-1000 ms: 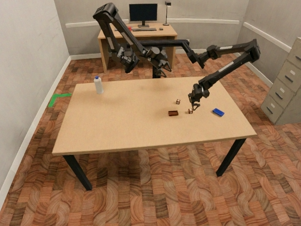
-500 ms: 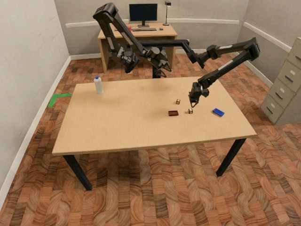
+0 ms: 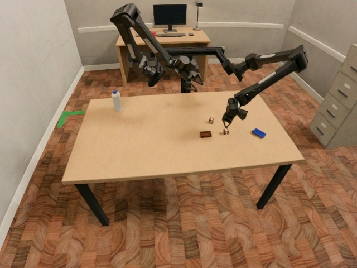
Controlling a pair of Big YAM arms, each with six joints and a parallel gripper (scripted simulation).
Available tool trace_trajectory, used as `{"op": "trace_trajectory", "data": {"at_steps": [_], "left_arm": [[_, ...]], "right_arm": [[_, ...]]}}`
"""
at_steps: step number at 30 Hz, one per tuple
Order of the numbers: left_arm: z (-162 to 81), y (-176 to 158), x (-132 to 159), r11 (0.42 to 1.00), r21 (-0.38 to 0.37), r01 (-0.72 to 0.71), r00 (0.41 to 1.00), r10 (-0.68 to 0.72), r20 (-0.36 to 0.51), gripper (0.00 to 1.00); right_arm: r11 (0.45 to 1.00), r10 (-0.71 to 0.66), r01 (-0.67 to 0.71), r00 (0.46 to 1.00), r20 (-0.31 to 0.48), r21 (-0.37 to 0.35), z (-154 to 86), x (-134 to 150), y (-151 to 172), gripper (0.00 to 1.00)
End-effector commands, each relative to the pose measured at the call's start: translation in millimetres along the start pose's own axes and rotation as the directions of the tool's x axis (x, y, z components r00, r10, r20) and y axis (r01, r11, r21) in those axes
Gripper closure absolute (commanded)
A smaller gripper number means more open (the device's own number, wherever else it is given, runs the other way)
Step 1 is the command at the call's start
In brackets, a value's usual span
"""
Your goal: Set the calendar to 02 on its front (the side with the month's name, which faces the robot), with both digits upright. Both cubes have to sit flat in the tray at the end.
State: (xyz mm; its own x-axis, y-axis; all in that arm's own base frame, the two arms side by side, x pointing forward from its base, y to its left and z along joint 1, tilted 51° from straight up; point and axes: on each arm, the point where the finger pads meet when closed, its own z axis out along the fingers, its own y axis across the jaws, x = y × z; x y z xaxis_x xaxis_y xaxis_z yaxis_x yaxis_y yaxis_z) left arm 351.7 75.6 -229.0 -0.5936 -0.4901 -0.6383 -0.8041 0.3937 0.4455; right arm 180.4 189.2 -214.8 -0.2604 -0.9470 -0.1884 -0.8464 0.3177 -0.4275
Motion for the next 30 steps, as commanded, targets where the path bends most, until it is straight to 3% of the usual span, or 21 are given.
{"op": "trace_trajectory", "data": {"at_steps": [1,8,11,16,25,27,30], "left_arm": [[4.7,-2.4,-5.9,0.975,0.015,-0.223,0.975,0.223,0.004,0.45],[7.5,-1.3,-3.5,0.868,0.010,-0.497,0.868,0.497,0.005,0.45],[6.8,-2.1,-5.1,0.847,0.011,-0.532,0.847,0.531,0.008,0.45],[10.9,-1.3,-1.0,0.688,0.007,-0.725,0.688,0.725,0.007,0.45],[12.4,-3.6,-2.8,0.374,0.002,-0.928,0.374,0.927,0.016,0.45],[12.4,-3.6,-2.8,0.374,0.002,-0.928,0.374,0.927,0.016,0.45],[12.4,-4.8,-4.3,0.233,-0.002,-0.972,0.233,0.972,0.020,0.45]], "right_arm": [[1.000,0.001,-0.001,0.999,0.033,0.006,4.6,-14.4,-0.8,0.00],[1.000,0.001,-0.001,0.999,0.033,0.006,4.6,-14.4,-0.8,0.00],[1.000,0.001,-0.001,0.999,0.033,0.006,4.6,-14.4,-0.8,0.00],[1.000,0.001,-0.001,0.999,0.033,0.006,4.6,-14.4,-0.8,0.00],[1.000,0.001,-0.001,0.999,0.033,0.006,4.6,-14.4,-0.8,0.00],[1.000,0.001,-0.001,0.999,0.033,0.006,4.6,-14.4,-0.8,0.00],[1.000,0.001,-0.001,0.999,0.033,0.006,4.6,-14.4,-0.8,0.00]]}}
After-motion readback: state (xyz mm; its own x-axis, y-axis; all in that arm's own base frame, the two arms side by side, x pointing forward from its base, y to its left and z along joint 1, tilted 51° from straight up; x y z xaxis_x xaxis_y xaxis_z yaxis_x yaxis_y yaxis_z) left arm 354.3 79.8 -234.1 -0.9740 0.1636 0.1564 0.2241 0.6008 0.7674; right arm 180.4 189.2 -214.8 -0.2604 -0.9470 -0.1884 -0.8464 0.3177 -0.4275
